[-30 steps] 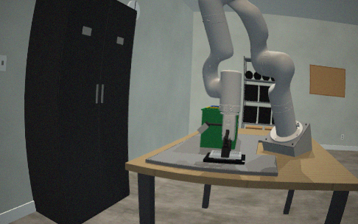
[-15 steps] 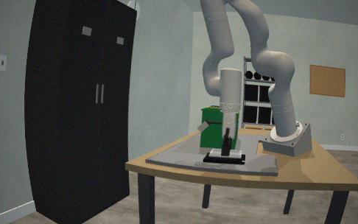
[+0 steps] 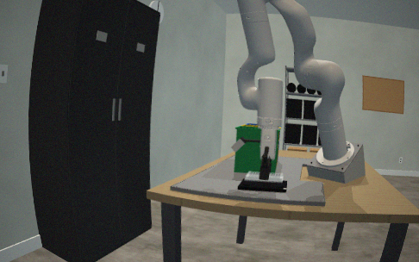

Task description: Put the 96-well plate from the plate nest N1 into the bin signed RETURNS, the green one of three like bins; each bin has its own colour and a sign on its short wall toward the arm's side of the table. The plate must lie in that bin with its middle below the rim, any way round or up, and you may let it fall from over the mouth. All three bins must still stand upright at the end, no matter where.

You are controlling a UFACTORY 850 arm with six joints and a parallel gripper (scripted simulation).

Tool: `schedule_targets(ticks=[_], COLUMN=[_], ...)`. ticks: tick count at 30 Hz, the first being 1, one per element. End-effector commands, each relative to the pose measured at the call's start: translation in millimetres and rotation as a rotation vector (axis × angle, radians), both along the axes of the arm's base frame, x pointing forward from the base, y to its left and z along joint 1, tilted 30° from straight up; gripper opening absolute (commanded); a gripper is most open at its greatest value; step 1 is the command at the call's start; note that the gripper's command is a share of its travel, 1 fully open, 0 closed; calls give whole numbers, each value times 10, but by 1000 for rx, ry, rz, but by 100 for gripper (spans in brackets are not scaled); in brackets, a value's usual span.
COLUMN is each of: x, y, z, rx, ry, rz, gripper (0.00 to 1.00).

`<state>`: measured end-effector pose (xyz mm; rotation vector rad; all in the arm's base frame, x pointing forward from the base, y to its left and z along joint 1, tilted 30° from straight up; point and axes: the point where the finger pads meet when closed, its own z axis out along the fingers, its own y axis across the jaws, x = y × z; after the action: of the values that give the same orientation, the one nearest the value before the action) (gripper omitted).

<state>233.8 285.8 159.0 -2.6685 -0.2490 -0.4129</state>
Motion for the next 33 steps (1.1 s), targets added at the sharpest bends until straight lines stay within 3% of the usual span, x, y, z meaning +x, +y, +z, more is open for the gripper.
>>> schedule_targets(ticks=[1, 11, 33], x=[-4, -9, -83], y=[-9, -17, -148], z=[23, 40, 300], rx=[1, 1, 1], ry=[0, 0, 0], rz=[0, 0, 0], gripper=[0, 0, 0])
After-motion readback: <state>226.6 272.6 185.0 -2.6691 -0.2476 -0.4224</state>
